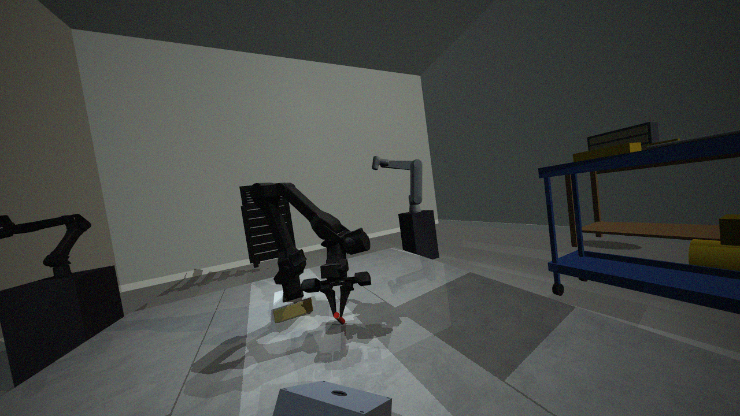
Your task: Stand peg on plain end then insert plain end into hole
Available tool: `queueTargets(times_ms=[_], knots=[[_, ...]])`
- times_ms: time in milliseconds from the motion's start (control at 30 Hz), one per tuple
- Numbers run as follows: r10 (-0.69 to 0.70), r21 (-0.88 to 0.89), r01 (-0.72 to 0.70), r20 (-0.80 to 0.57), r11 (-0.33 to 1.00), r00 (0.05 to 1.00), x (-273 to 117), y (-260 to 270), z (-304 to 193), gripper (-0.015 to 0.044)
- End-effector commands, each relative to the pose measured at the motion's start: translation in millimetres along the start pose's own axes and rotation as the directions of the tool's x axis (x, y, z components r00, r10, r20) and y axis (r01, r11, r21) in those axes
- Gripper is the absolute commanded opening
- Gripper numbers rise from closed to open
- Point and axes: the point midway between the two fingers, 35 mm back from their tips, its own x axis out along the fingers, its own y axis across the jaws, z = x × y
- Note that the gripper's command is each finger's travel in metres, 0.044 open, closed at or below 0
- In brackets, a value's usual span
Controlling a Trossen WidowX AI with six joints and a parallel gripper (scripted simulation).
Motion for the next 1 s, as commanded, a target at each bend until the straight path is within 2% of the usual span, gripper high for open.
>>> queueTargets(times_ms=[0,967], knots=[[0.000,0.004,0.000,0.039,1.000,0.999,-2.1,-0.7,-0.9,0.0049],[-0.002,0.002,0.001,0.283,1.000,0.959,-14.9,-0.9,-16.3,0.0049]])
